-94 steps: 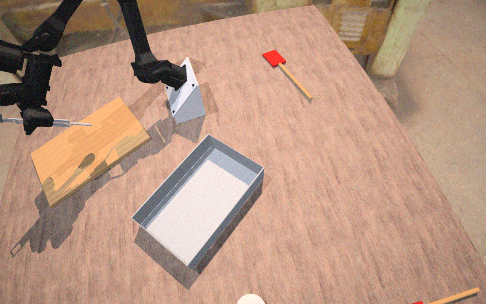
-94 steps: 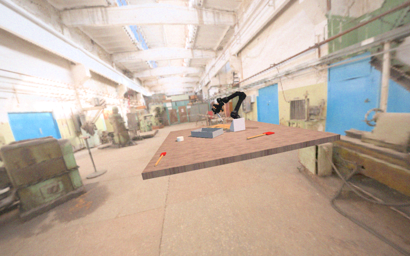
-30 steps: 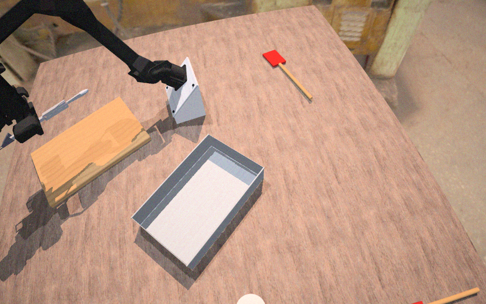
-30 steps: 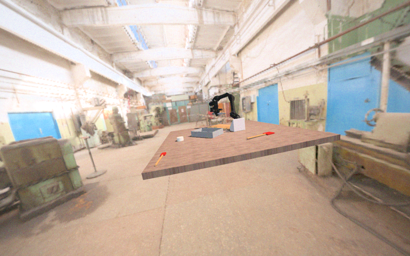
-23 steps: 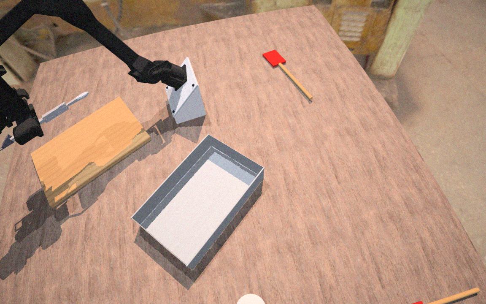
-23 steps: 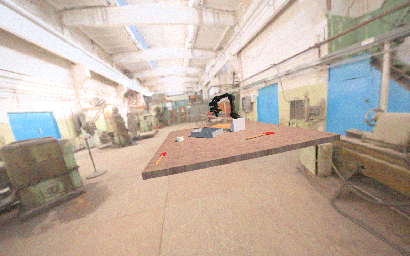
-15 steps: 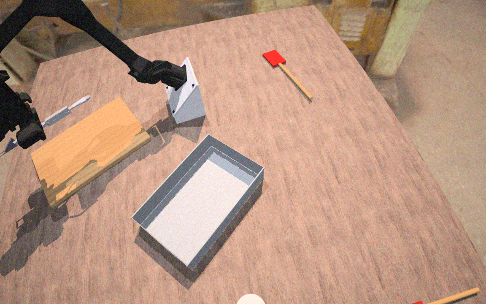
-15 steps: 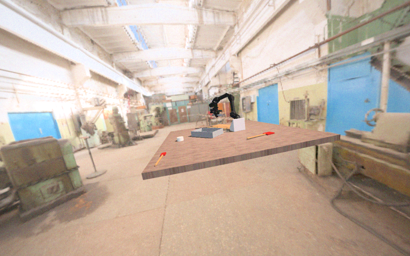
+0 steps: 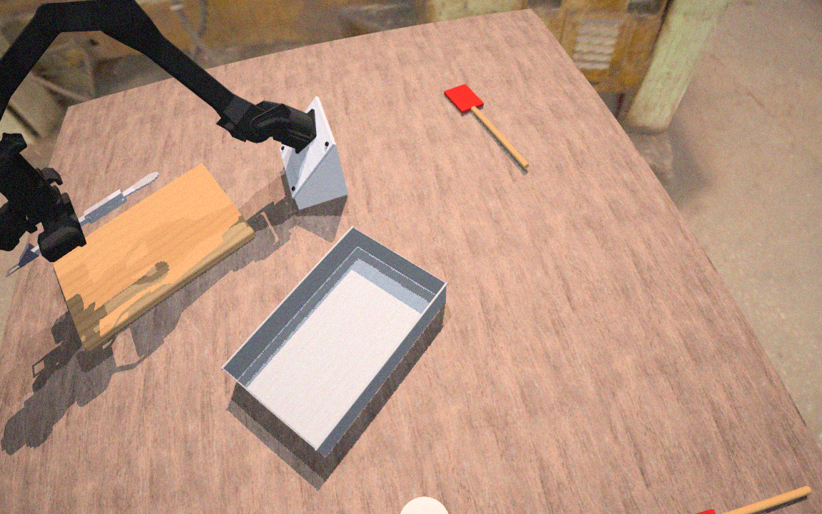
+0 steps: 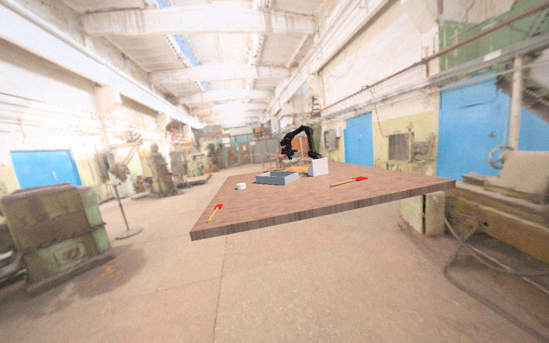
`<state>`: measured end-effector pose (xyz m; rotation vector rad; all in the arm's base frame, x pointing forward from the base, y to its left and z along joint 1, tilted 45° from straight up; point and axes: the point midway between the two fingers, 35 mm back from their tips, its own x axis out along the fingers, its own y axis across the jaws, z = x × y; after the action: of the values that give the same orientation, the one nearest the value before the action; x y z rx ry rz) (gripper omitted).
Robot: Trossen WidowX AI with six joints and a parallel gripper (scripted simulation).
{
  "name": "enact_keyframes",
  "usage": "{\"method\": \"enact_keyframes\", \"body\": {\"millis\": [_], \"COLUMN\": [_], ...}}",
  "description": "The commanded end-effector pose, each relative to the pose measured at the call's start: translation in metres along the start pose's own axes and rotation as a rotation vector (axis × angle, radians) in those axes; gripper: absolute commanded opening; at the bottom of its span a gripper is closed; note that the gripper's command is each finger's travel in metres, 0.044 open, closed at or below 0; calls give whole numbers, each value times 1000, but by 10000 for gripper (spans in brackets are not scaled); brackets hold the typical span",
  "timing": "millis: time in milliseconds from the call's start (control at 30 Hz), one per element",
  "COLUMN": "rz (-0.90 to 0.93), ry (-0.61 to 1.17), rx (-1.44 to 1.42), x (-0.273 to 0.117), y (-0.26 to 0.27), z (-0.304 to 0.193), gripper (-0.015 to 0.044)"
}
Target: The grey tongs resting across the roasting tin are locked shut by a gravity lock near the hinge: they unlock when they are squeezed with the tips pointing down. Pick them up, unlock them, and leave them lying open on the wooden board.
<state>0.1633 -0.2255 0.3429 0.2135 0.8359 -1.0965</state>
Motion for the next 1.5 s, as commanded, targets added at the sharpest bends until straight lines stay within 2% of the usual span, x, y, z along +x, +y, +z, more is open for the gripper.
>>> {"method": "enact_keyframes", "body": {"millis": [0, 1433, 1467], "rz": [3, -1, -3], "ry": [1, -4, -3], "rx": [-5, -8, -4], "x": [7, 68, 67], "y": [1, -3, -4], "z": [0, -5, -5], "gripper": [-150, -150, -124]}}
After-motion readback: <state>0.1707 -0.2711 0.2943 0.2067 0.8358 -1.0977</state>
